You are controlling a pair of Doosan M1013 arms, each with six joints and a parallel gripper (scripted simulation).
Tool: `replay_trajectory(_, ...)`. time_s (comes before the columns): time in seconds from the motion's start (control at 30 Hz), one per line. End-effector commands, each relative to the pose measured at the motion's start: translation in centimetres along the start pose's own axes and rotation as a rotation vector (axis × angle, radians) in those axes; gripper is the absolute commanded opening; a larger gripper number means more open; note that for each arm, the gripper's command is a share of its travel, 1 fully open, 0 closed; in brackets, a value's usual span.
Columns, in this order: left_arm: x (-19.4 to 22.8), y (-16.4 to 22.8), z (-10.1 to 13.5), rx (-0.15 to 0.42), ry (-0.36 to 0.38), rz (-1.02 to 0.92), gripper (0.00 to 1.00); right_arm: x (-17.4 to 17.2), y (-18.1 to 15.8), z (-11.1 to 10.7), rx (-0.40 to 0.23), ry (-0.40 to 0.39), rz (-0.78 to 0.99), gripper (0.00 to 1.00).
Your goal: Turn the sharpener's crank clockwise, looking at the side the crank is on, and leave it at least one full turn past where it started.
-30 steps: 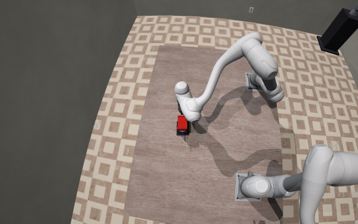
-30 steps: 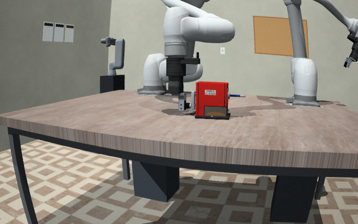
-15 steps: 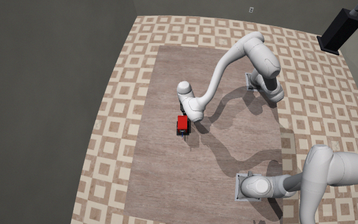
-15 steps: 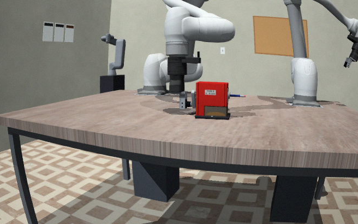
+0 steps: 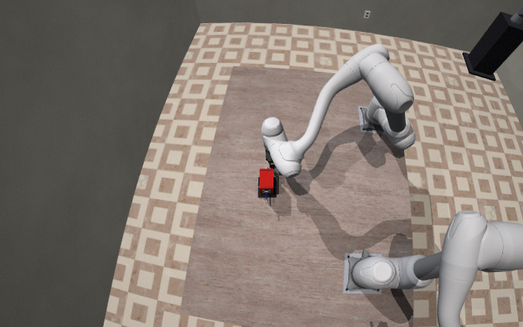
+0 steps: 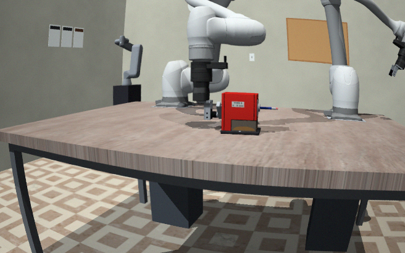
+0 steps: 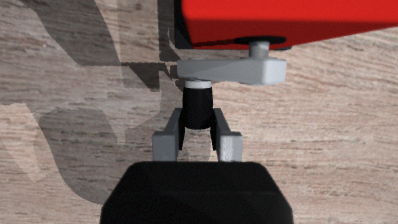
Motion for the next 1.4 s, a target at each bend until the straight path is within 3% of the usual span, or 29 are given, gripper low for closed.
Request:
replay_trajectory(0.0,0.2,0.3,0.0,-0.007,-0.001,0.003,1.0,0.1,-0.8,-0.5,0.007,-0.003,-0.001,0.0)
replay_trajectory(1.37,0.2,0.3,0.0,-0.007,-0.001,0.003,1.0,0.0,-0.8,-5.5,0.0,0.001,-0.001,0.0)
Point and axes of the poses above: on each arm, the point where the finger pads meet when closed, its own z axis out along the fingers, its own y axis across the jaws, x = y × z, the point moved 7 cm from there along -z, back along the fingers, and after that the axes turned 3 degrees about z, right-handed, at the moved point
